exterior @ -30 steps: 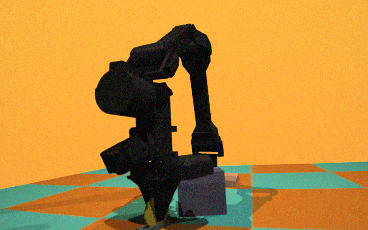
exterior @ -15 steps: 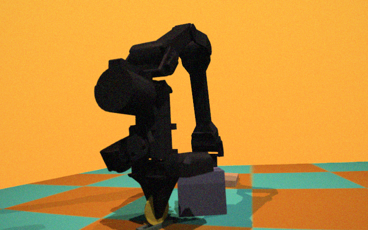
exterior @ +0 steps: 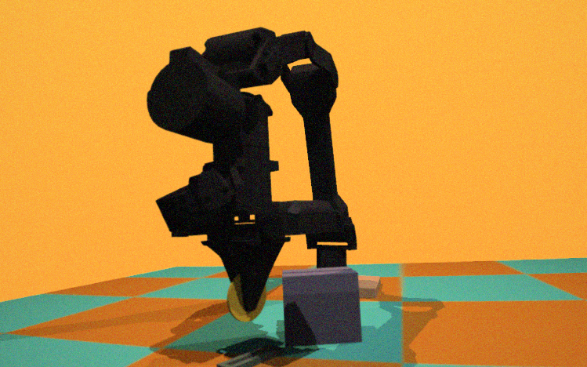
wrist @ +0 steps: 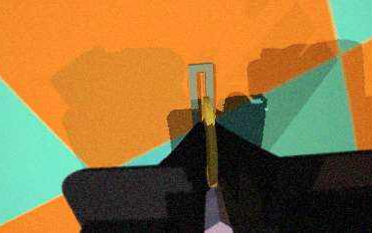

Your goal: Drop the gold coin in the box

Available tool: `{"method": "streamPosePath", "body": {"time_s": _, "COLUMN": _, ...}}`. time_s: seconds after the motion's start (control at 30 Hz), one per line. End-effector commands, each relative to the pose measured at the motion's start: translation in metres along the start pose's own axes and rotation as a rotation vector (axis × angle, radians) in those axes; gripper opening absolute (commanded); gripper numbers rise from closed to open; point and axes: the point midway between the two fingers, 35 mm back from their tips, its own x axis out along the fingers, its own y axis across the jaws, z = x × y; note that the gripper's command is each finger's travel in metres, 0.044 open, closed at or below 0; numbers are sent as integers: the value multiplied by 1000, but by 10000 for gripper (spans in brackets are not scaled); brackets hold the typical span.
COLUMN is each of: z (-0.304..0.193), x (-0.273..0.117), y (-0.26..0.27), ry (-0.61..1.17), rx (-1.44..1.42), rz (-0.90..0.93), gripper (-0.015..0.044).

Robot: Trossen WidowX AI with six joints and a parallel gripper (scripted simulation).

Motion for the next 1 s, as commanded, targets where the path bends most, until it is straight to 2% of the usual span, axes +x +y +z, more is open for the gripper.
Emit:
{"method": "streamPosePath", "body": {"time_s": 0.0, "z": 1, "x": -14, "y": 0, "ry": -12, "rx": -2, "rz": 2, "gripper": 0}}
{"method": "streamPosePath", "body": {"time_s": 0.63, "z": -3, "x": -54, "y": -1, "ry": -11, "rx": 3, "rz": 2, "gripper": 0}}
{"method": "streamPosePath", "body": {"time_s": 0.97, "z": -1, "x": -54, "y": -3, "ry": -11, "rx": 318, "rz": 3, "gripper": 0}}
